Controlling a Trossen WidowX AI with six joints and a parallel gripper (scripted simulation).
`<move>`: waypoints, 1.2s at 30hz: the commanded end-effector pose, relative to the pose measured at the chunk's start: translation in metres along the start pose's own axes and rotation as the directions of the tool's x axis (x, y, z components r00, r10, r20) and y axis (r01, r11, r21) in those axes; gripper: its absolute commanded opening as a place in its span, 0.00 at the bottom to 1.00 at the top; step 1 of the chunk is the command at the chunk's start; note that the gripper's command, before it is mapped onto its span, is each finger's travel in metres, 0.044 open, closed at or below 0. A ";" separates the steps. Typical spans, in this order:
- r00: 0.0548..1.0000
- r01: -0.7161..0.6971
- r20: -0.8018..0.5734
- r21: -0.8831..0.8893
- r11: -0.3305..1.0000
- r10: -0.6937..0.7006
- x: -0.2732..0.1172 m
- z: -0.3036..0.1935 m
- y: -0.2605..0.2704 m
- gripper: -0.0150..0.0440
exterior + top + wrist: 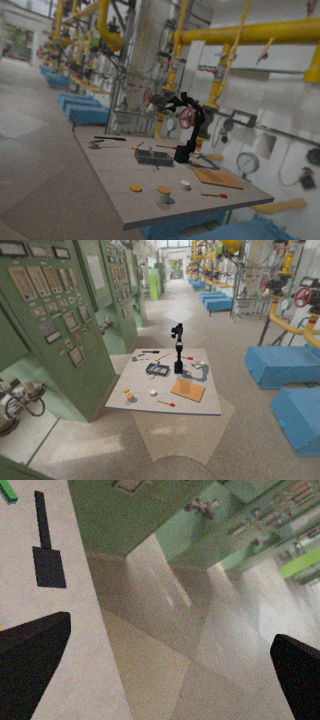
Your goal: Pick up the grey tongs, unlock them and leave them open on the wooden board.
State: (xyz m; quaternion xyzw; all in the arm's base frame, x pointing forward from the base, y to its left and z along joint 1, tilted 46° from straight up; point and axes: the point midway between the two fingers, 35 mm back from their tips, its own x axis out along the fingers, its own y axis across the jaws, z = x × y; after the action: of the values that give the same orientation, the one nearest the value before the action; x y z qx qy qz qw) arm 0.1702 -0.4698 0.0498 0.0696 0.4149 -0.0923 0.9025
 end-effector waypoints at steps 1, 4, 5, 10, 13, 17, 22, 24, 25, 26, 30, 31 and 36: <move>0.989 -0.144 -0.035 -0.128 0.981 0.141 0.036 0.029 0.056 1.00; 0.971 -0.240 -0.068 -0.211 0.948 0.231 0.058 0.045 0.098 1.00; 0.962 -0.271 -0.082 -0.241 0.932 0.259 0.065 0.050 0.112 1.00; 0.909 -0.417 -0.176 -0.365 0.833 0.378 0.092 0.064 0.185 1.00; 0.859 -0.511 -0.234 -0.446 0.735 0.455 0.104 0.071 0.235 1.00; 0.781 -0.616 -0.319 -0.530 0.582 0.537 0.113 0.073 0.300 1.00; 0.661 -0.719 -0.438 -0.600 0.350 0.608 0.113 0.065 0.382 1.00; 0.608 -0.751 -0.490 -0.611 0.252 0.625 0.110 0.059 0.414 1.00; 0.580 -0.763 -0.515 -0.615 0.199 0.631 0.108 0.055 0.430 1.00; 0.552 -0.773 -0.541 -0.618 0.145 0.635 0.105 0.051 0.446 1.00; 0.432 -0.792 -0.646 -0.606 -0.078 0.630 0.089 0.029 0.506 1.00; 0.408 -0.791 -0.665 -0.599 -0.122 0.626 0.085 0.024 0.516 1.00; 0.387 -0.789 -0.681 -0.593 -0.158 0.622 0.082 0.020 0.525 1.00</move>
State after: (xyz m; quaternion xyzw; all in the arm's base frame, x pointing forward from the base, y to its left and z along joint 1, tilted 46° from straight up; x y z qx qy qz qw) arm 0.3602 0.0214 0.0251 -0.1956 0.3557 0.6471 0.6453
